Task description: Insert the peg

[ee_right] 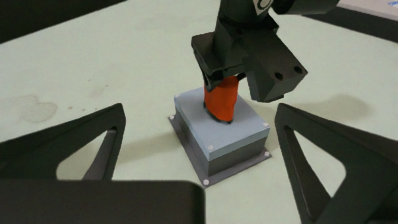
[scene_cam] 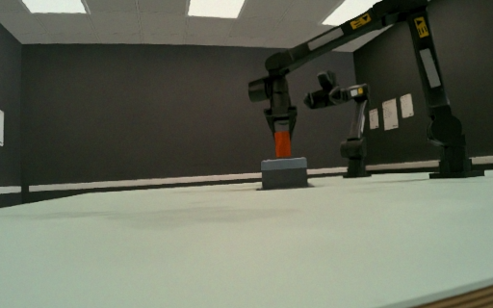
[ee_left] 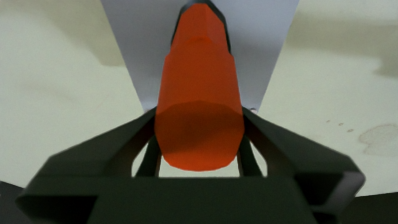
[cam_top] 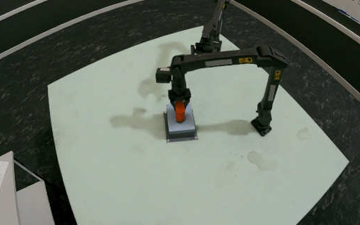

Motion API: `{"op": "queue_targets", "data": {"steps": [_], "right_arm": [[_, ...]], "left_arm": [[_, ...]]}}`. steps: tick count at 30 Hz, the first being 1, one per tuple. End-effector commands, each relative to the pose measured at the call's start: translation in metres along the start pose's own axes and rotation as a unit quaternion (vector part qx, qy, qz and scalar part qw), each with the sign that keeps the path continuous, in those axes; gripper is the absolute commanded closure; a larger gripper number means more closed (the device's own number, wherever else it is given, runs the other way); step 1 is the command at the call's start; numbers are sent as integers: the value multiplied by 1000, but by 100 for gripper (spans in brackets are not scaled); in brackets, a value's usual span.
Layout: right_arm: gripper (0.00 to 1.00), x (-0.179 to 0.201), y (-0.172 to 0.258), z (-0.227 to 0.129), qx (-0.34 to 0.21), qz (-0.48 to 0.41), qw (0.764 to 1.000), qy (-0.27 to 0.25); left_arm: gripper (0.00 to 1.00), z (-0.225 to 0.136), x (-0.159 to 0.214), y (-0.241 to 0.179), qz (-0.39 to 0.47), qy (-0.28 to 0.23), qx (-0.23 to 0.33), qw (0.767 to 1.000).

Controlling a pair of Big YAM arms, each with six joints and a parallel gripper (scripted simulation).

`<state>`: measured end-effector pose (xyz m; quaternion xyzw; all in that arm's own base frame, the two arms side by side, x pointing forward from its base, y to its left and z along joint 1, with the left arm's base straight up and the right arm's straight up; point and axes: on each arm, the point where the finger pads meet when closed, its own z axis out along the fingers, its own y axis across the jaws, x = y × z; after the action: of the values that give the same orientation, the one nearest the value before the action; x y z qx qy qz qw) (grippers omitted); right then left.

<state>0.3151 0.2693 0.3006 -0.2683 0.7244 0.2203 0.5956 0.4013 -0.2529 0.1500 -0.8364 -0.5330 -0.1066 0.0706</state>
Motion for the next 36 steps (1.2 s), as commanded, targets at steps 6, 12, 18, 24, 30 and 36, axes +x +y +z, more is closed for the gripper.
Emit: {"op": "queue_targets", "data": {"steps": [6, 12, 18, 24, 30, 36], "right_arm": [[0, -23, -3, 0, 4, 1, 1000, -23], [0, -23, -3, 0, 4, 1, 1000, -23], [0, -23, -3, 0, 4, 1, 1000, -23], [0, -23, -3, 0, 4, 1, 1000, -23], [0, -23, -3, 0, 4, 1, 1000, -23], [0, -23, -3, 0, 4, 1, 1000, -23]], "left_arm": [[60, -6, 4, 15, -19, -1, -6, 1000], [60, -18, 8, 12, -29, -3, -20, 999], [60, -12, 7, 11, -12, -1, -10, 1000], [60, 6, 0, 3, -5, 1, -7, 1000], [60, 22, -10, 8, -7, 0, -5, 1000], [60, 32, -14, 1, -4, 1, -7, 1000]]}}
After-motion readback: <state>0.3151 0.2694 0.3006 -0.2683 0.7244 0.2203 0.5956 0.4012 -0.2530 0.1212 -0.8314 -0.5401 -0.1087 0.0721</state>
